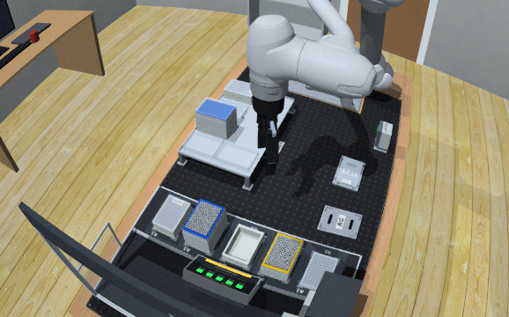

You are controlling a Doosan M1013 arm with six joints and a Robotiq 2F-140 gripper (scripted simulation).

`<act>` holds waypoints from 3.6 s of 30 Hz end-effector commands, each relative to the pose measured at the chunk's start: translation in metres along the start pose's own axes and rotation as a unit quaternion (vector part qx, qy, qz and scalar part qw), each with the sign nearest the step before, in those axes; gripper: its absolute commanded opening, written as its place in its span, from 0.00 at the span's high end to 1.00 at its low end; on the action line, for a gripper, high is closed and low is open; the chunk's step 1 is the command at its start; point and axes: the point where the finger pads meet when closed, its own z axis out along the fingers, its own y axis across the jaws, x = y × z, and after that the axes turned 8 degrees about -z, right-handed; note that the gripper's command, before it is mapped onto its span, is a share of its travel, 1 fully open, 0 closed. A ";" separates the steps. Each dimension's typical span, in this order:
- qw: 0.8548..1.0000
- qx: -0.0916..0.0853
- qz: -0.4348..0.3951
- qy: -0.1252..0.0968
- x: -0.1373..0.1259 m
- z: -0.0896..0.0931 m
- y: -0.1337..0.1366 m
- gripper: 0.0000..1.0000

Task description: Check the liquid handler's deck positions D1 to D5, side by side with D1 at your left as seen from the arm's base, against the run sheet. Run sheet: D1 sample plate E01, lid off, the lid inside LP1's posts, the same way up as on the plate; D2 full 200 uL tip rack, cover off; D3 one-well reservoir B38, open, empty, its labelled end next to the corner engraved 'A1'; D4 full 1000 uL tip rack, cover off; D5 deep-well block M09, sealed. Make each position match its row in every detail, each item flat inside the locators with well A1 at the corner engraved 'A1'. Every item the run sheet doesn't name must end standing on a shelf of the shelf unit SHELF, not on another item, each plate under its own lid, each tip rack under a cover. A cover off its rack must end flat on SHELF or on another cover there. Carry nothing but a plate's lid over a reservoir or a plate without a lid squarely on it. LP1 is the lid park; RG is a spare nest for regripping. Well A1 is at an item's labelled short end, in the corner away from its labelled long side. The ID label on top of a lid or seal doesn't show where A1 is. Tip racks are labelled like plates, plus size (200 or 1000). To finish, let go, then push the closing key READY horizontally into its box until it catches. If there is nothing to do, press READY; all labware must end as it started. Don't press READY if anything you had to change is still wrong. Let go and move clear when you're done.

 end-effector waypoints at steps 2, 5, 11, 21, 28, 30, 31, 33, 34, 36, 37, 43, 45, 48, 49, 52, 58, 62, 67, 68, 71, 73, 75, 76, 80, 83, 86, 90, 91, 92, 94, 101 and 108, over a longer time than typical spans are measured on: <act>0.999 -0.001 -0.047 0.000 0.000 -0.001 0.000 0.34; 0.998 -0.001 -0.057 0.000 0.000 -0.001 0.000 0.34; 0.993 -0.001 -0.117 0.000 0.000 -0.001 0.000 0.34; 0.981 -0.001 -0.192 0.000 0.019 -0.001 0.017 0.34; 0.981 -0.001 -0.193 0.000 0.045 -0.001 0.040 0.34; 0.981 -0.001 -0.193 0.000 0.053 -0.001 0.046 0.34; 0.981 -0.001 -0.193 0.000 0.056 -0.001 0.050 0.34; 0.981 -0.001 -0.193 0.000 0.062 -0.001 0.055 0.34; 0.981 -0.001 -0.193 0.000 0.062 -0.001 0.055 0.34; 0.979 -0.001 -0.202 0.000 0.066 -0.001 0.058 0.34; 0.979 -0.001 -0.202 0.000 0.066 -0.001 0.058 0.34; 0.971 -0.001 -0.241 0.000 0.085 -0.001 0.075 0.34; 0.971 -0.001 -0.241 0.000 0.092 -0.001 0.081 0.34; 0.971 -0.001 -0.241 0.000 0.103 -0.001 0.091 0.34; 0.971 -0.001 -0.241 0.000 0.107 -0.001 0.094 0.34; 0.971 -0.001 -0.241 0.000 0.118 -0.001 0.104 0.34; 0.971 -0.001 -0.241 0.000 0.124 -0.001 0.109 0.34; 0.960 -0.001 -0.279 0.000 0.139 -0.001 0.123 0.34; 0.958 -0.001 -0.286 0.000 0.158 -0.001 0.139 0.34; 0.958 -0.001 -0.286 0.000 0.162 -0.001 0.142 0.34; 0.958 -0.001 -0.286 0.000 0.169 -0.002 0.149 0.34; 0.958 -0.001 -0.286 0.000 0.173 -0.002 0.152 0.34; 0.958 -0.001 -0.286 0.000 0.180 -0.002 0.159 0.34; 0.958 -0.001 -0.286 0.000 0.184 -0.002 0.162 0.34; 0.955 -0.001 -0.296 0.000 0.183 -0.002 0.168 0.34; 0.946 -0.001 -0.324 0.000 0.173 -0.002 0.179 0.34; 0.936 -0.001 -0.353 0.000 0.163 -0.002 0.190 0.34; 0.929 -0.001 -0.371 0.000 0.156 -0.002 0.198 0.34; 0.925 -0.001 -0.381 0.000 0.153 -0.002 0.201 0.34; 0.921 -0.001 -0.390 0.000 0.150 -0.002 0.205 0.34; 0.913 -0.001 -0.408 0.000 0.143 -0.002 0.213 0.34; 0.882 -0.001 -0.471 -0.001 0.120 -0.002 0.239 0.34; 0.882 -0.001 -0.471 -0.001 0.104 -0.002 0.258 0.34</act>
